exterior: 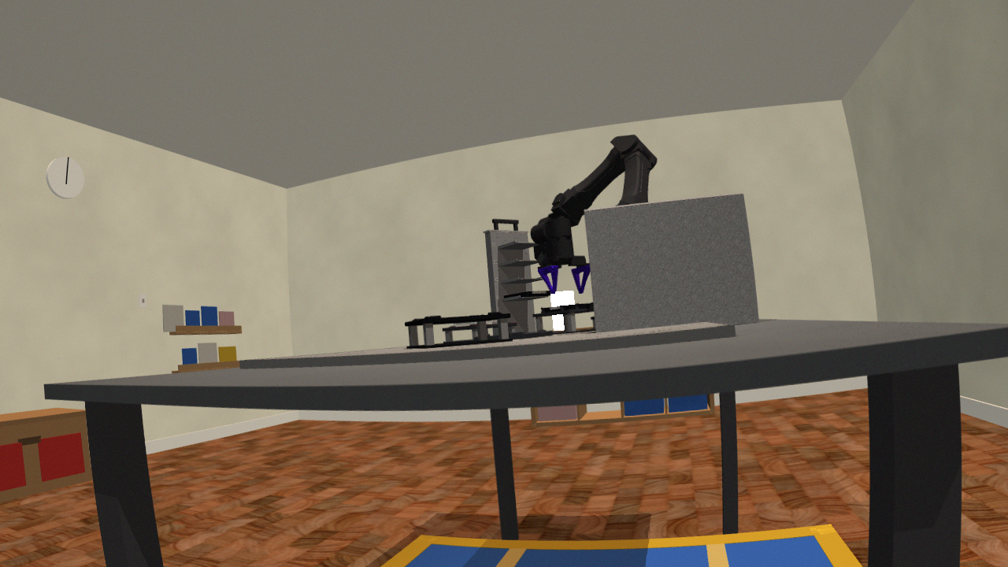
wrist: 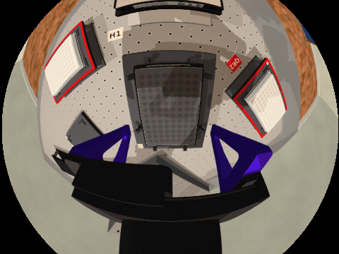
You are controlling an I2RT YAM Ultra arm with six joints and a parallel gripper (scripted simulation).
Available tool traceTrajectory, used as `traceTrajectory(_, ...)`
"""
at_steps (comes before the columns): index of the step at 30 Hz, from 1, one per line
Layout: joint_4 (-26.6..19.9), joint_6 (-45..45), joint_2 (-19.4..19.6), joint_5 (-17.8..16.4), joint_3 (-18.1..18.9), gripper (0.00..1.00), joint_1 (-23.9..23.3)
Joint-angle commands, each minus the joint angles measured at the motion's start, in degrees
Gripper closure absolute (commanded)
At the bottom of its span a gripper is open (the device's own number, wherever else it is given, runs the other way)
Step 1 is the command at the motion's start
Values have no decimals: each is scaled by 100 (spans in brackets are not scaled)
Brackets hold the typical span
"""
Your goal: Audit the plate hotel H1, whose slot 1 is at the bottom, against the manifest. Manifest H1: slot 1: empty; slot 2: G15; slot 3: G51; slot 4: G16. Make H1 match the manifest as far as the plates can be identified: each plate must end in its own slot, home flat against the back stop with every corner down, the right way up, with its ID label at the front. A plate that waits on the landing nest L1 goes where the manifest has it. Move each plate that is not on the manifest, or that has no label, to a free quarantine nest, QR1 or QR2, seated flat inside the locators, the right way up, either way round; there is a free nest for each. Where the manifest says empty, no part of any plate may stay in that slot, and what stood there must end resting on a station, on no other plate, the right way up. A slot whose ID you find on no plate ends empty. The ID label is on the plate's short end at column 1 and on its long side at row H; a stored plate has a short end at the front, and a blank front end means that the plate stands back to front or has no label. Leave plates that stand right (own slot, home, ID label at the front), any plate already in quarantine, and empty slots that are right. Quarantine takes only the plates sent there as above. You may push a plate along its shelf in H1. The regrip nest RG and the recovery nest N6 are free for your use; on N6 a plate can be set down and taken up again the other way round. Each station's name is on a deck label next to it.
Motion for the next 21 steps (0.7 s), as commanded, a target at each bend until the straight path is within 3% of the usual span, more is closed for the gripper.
traceTrajectory(1,168,-96,-10,-32,-11,0,-6)
traceTrajectory(21,801,-413,199,-170,-252,0,-300)
